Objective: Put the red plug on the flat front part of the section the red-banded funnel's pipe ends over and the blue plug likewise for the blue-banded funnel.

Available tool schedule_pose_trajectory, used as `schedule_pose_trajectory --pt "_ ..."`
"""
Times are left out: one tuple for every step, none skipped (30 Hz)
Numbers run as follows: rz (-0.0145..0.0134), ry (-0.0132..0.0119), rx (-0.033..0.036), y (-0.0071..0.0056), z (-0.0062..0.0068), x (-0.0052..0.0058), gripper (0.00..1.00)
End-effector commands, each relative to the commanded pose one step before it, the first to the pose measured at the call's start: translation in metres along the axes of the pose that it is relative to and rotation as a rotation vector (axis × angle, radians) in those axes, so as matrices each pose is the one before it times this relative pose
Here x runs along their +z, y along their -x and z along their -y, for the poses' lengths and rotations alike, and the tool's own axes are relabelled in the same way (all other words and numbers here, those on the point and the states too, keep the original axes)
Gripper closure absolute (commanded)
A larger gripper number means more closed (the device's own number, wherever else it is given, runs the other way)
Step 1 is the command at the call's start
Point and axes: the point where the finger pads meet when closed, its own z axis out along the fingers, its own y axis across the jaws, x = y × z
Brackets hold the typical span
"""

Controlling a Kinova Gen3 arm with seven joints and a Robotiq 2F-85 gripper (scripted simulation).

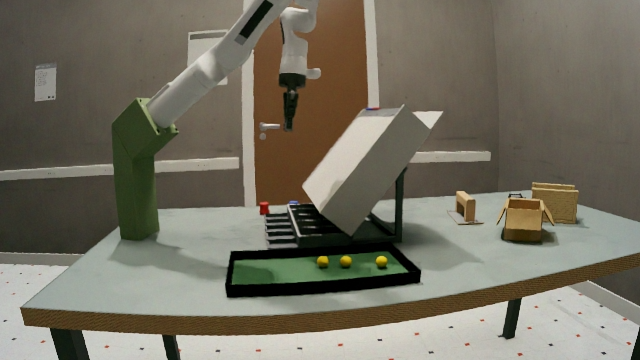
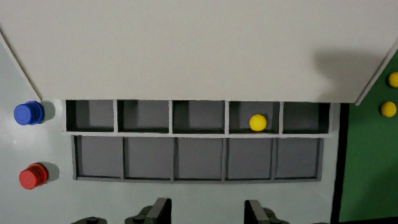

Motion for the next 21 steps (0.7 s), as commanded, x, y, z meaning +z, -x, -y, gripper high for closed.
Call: schedule_pose_trajectory --pt "-0.00087 -0.00036 0.00013 -0.0002 0.00014 -0.00021 0.5" --pt "0.0 0.0 0.0 0.0 0.0 0.0 0.5" --pt "0.0 0.0 0.0 0.0 0.0 0.0 0.5" --pt "0.0 0.0 0.0 0.0 0.0 0.0 0.5" --pt "0.0 0.0 0.0 0.0 0.0 0.0 0.5" --pt "0.0 0.0 0.0 0.0 0.0 0.0 0.5" --pt "0.0 0.0 0.0 0.0 0.0 0.0 0.5" --pt "0.0 0.0 0.0 0.0 0.0 0.0 0.5" --pt "0.0 0.0 0.0 0.0 0.0 0.0 0.5" --pt "0.0 0.0 0.0 0.0 0.0 0.0 0.5" --pt "0.0 0.0 0.0 0.0 0.0 0.0 0.5" --pt "0.0 0.0 0.0 0.0 0.0 0.0 0.5" --pt "-0.0813 -0.04552 0.0 -0.00072 -0.05545 0.0414 0.5" --pt "0.0 0.0 0.0 0.00003 -0.00033 0.00021 0.5" --pt "0.0 0.0 0.0 0.00012 -0.0017 0.00106 0.5" --pt "0.0 0.0 0.0 0.00024 -0.00353 0.0021 0.5" --pt "0.0 0.0 0.0 0.00039 -0.00544 0.00317 0.5" --pt "0.0 0.0 0.0 0.00059 -0.0073 0.00421 0.5" --pt "0.0 0.0 0.0 0.0008 -0.00877 0.00514 0.5" --pt "0.0 0.0 0.0 0.0008 -0.00907 0.00543 0.5" --pt "0.0 0.0 0.0 0.00069 -0.00864 0.00547 0.5"
